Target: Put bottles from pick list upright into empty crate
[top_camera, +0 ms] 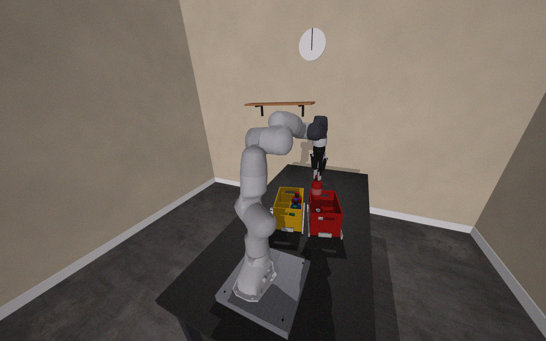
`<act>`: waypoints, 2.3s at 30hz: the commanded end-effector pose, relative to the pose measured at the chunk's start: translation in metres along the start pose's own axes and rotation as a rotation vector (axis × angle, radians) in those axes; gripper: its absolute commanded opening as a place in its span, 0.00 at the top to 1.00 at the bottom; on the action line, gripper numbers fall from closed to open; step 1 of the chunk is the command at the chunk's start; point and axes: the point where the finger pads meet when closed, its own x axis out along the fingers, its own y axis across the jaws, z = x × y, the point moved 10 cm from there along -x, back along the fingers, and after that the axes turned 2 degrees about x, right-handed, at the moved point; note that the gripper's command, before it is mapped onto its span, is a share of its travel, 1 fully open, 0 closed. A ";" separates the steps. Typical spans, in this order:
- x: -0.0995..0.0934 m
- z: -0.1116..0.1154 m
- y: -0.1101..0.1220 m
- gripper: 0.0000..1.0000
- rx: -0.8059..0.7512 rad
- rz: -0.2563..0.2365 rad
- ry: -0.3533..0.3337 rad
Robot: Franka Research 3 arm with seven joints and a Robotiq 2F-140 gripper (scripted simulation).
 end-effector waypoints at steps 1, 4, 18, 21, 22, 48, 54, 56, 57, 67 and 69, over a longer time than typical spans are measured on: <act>-0.012 0.000 0.002 1.00 -0.001 -0.001 0.004; -0.017 0.000 0.002 1.00 -0.001 -0.001 0.004; -0.028 0.000 0.002 1.00 -0.001 -0.001 0.004; -0.028 0.000 0.002 1.00 -0.001 -0.001 0.004; -0.028 0.000 0.002 1.00 -0.001 -0.001 0.004; -0.028 0.000 0.002 1.00 -0.001 -0.001 0.004; -0.028 0.000 0.002 1.00 -0.001 -0.001 0.004; -0.028 0.000 0.002 1.00 -0.001 -0.001 0.004; -0.028 0.000 0.002 1.00 -0.001 -0.001 0.004; -0.028 0.016 -0.001 1.00 -0.001 -0.001 0.004; -0.028 0.020 -0.002 1.00 -0.001 -0.001 0.004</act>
